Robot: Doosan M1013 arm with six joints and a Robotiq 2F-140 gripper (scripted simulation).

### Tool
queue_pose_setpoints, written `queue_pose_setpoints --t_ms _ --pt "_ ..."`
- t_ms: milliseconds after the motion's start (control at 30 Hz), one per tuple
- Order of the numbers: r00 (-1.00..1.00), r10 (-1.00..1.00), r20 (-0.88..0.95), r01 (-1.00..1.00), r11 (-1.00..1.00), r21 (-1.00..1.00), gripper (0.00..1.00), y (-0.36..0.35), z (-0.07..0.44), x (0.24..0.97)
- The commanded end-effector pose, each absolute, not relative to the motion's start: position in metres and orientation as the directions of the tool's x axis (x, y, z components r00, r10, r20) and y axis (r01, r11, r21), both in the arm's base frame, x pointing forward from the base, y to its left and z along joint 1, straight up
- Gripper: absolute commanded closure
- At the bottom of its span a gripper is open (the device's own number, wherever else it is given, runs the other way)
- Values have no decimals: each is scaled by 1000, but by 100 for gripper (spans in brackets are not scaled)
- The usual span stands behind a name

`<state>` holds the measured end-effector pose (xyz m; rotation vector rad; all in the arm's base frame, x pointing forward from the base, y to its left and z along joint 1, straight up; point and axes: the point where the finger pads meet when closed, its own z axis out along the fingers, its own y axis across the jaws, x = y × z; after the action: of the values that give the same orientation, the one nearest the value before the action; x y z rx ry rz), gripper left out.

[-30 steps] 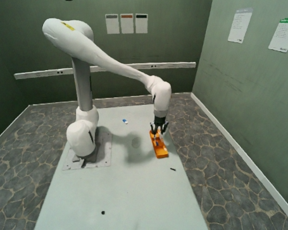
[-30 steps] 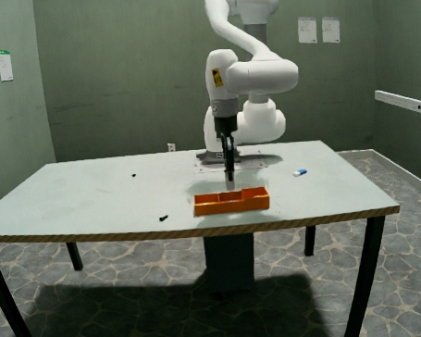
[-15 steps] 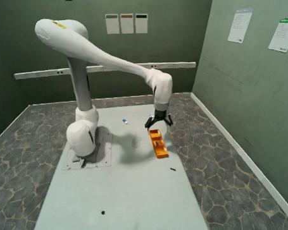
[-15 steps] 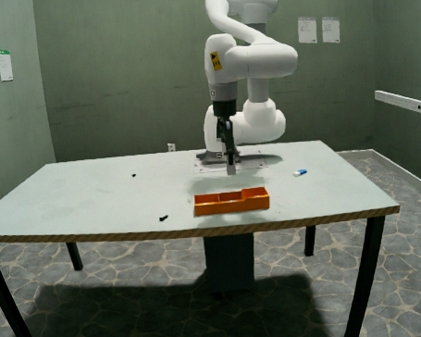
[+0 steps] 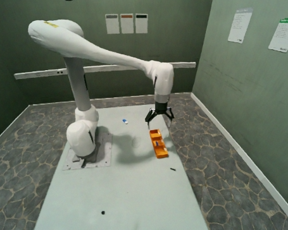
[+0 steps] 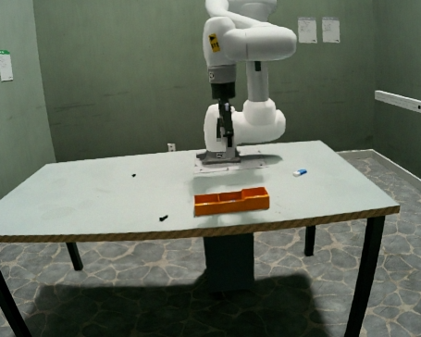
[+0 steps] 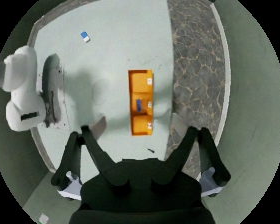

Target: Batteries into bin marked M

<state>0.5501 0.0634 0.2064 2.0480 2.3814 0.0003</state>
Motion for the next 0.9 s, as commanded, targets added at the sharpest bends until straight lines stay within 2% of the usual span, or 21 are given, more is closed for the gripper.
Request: queue_pose_setpoints --t_ms 0,867 --pt "-150 989 0 989 150 1 0 64 216 550" --pt "-150 989 0 989 150 1 0 64 219 550"
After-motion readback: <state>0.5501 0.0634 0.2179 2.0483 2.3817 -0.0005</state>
